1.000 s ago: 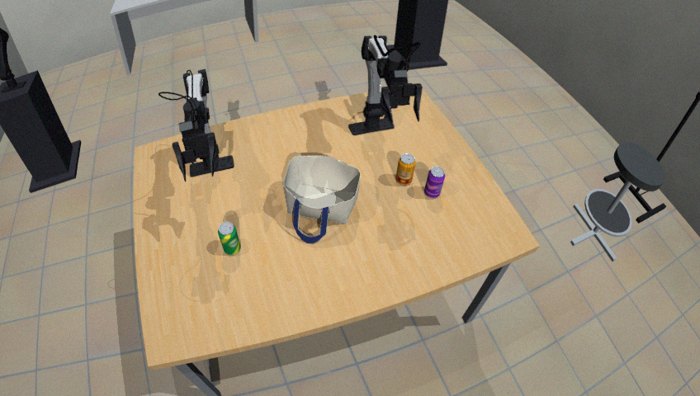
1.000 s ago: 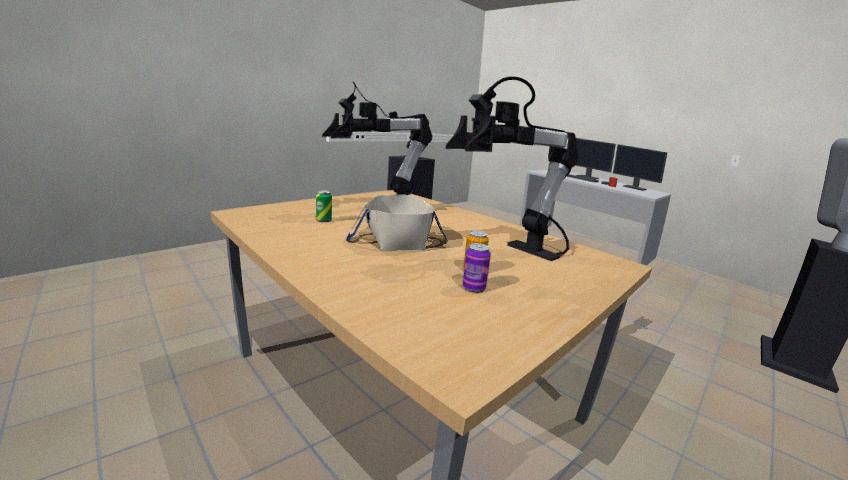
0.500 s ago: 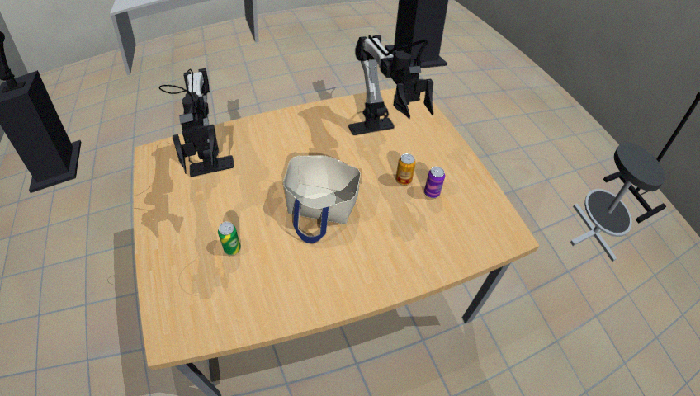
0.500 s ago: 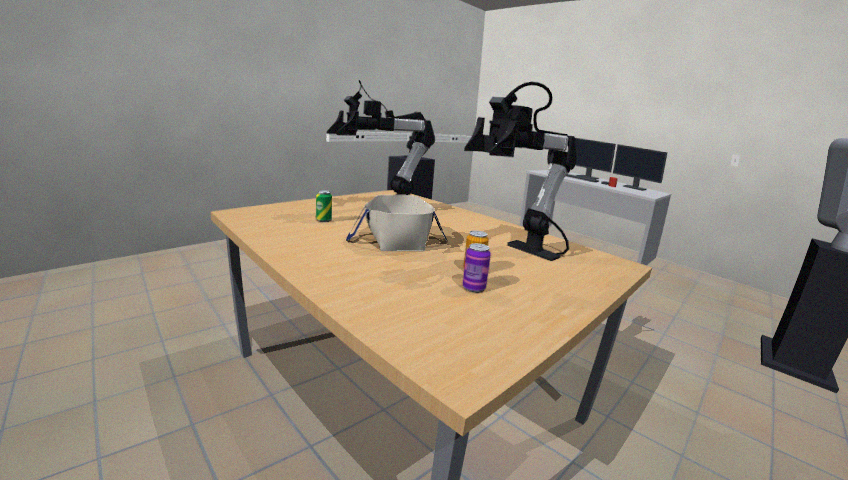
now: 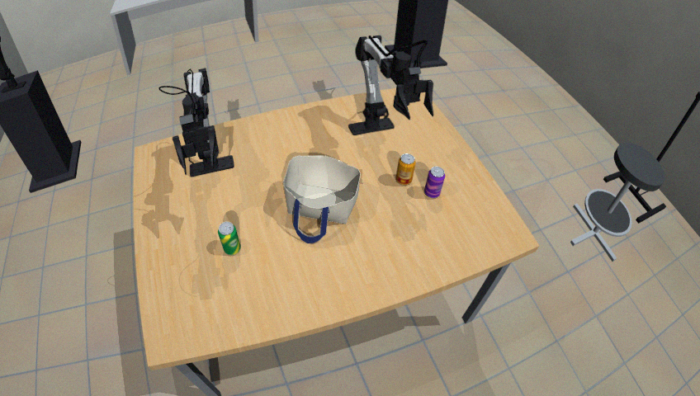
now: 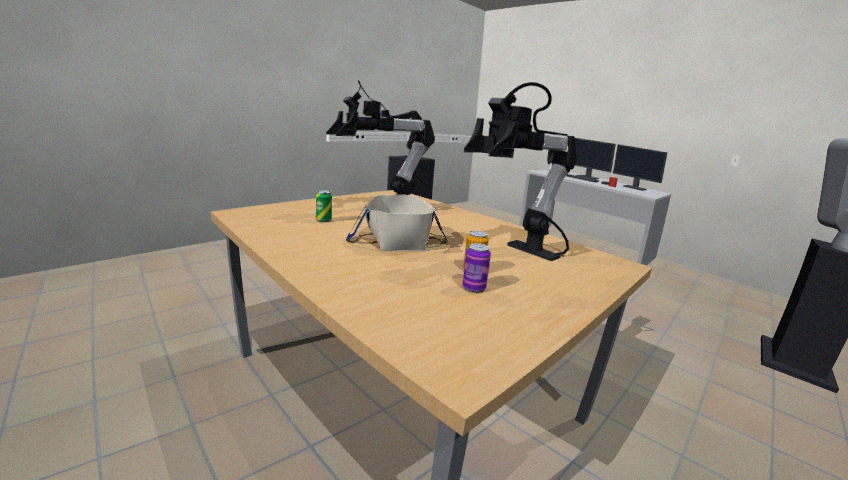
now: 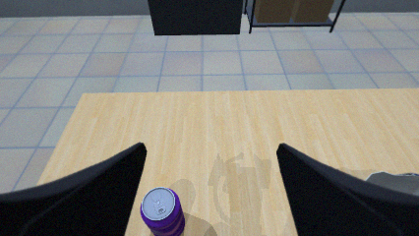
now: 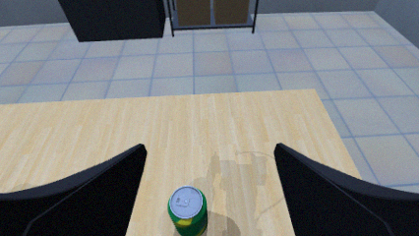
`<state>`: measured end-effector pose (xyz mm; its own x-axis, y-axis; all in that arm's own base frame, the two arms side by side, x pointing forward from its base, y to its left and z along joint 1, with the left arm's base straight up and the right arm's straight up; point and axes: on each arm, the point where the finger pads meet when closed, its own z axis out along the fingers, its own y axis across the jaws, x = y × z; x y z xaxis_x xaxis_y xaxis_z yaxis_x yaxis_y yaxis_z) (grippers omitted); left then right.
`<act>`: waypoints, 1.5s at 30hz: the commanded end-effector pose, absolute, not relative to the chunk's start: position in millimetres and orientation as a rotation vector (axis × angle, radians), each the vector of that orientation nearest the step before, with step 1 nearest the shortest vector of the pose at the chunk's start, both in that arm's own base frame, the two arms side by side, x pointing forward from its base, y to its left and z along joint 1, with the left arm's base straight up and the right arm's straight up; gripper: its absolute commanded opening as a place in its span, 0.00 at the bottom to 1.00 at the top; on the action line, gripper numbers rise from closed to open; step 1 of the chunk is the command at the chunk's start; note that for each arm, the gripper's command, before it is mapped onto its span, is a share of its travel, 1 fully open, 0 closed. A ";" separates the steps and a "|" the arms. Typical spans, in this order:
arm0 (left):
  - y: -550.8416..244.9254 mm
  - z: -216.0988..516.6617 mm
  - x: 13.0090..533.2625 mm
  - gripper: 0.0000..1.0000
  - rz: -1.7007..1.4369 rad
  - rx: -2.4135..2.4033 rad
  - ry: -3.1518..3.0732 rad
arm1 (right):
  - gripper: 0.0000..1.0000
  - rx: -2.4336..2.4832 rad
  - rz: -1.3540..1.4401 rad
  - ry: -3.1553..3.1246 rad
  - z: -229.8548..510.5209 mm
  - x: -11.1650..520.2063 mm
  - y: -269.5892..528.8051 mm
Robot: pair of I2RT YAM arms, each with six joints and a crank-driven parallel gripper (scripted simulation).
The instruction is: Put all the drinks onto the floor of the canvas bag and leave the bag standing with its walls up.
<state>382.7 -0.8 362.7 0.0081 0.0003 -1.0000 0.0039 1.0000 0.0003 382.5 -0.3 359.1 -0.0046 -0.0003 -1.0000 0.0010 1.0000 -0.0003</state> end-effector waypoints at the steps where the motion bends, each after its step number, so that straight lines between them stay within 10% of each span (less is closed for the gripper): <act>1: 0.1 362.1 378.0 1.00 0.017 0.011 1.567 | 1.00 -0.001 -0.014 1.498 383.5 382.1 -1.0; 45: -3.1 355.1 378.6 1.00 0.010 0.018 1.592 | 1.00 1.903 0.037 2.337 163.9 247.8 -128.9</act>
